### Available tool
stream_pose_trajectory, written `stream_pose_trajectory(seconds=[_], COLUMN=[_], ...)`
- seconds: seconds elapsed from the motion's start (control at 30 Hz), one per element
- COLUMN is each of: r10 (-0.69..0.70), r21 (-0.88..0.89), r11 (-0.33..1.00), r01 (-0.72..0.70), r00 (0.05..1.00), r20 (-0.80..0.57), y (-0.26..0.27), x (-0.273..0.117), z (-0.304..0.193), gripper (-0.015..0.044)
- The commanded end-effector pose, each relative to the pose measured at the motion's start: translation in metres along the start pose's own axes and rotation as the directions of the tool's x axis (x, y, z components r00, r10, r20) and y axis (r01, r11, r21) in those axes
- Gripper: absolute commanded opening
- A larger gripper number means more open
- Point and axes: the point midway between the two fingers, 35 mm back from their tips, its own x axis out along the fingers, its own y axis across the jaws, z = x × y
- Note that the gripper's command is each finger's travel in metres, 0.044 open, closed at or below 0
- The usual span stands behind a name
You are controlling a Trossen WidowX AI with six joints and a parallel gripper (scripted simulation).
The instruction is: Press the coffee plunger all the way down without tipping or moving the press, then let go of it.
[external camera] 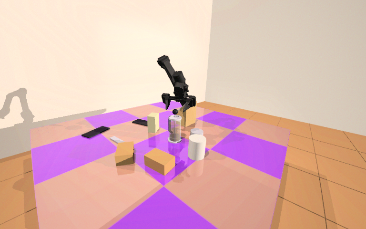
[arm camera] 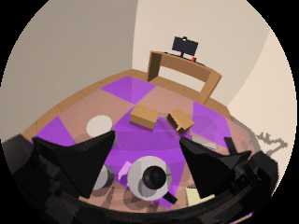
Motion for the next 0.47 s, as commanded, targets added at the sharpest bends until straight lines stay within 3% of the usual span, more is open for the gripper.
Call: stream_pose_trajectory(seconds=[0.0, 0.17, 0.43], r10=[-0.003, -0.009, -0.009], r21=[0.011, 0.013, 0.013], r11=[1.0, 1.0, 1.0], r01=[0.003, 0.009, 0.009], r00=[1.0, 1.0, 1.0], r20=[0.003, -0.002, -0.002], y=[-0.002, -0.01, -0.01], x=[-0.024, -0.064, -0.065], z=[0.018, 0.031, 0.032], gripper=[0.044, 0.044, 0.044])
